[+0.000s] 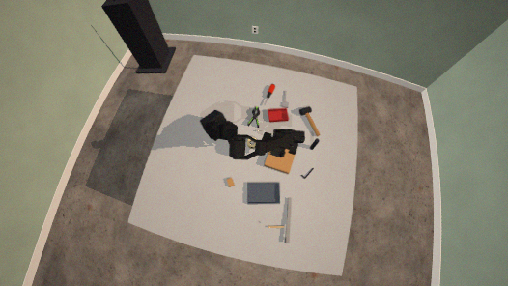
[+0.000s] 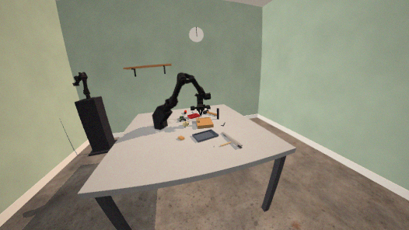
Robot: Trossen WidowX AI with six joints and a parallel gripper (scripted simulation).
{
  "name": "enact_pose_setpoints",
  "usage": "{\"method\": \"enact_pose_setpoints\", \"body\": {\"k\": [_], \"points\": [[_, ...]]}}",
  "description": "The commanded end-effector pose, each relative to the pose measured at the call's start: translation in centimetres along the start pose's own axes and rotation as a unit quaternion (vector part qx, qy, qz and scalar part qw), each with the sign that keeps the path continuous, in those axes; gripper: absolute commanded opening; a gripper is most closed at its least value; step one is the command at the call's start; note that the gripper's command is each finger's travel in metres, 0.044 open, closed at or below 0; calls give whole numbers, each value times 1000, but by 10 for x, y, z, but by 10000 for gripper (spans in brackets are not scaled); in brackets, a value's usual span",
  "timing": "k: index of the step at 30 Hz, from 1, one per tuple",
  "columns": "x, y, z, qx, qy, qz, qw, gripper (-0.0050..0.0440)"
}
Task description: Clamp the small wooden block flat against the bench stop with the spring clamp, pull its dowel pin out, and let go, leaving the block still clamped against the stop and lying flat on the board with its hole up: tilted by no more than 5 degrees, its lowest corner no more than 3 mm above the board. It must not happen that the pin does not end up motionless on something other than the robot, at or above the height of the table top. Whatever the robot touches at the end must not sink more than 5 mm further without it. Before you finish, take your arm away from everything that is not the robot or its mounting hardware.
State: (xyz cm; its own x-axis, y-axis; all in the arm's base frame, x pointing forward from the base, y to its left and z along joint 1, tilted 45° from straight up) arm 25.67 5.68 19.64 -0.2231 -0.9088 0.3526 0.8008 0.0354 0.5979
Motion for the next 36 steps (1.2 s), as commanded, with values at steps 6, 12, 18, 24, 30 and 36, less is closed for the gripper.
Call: {"method": "enact_pose_setpoints", "body": {"k": [6, 12, 18, 24, 30, 36], "points": [[2, 2, 16, 5, -1, -3, 1000, 0], [3, 7, 9, 4, -1, -3, 1000, 0], [3, 4, 11, 5, -2, -2, 1000, 0], [4, 5, 11, 6, -2, -2, 1000, 0], [3, 5, 11, 6, -2, -2, 1000, 0], [4, 8, 7, 5, -1, -3, 1000, 0]]}}
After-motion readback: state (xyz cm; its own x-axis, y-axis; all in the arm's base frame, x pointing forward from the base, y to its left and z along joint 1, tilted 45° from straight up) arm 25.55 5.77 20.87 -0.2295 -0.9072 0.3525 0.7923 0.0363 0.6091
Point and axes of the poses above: the point midway between the two fingers, 35 mm back from their tips, its own z axis back along the fingers, its own y axis across the jaws, x = y × z, the point moved 9 cm from there along z, back along the fingers, and after that the axes turned 2 degrees about -z, right-handed, at the moved point
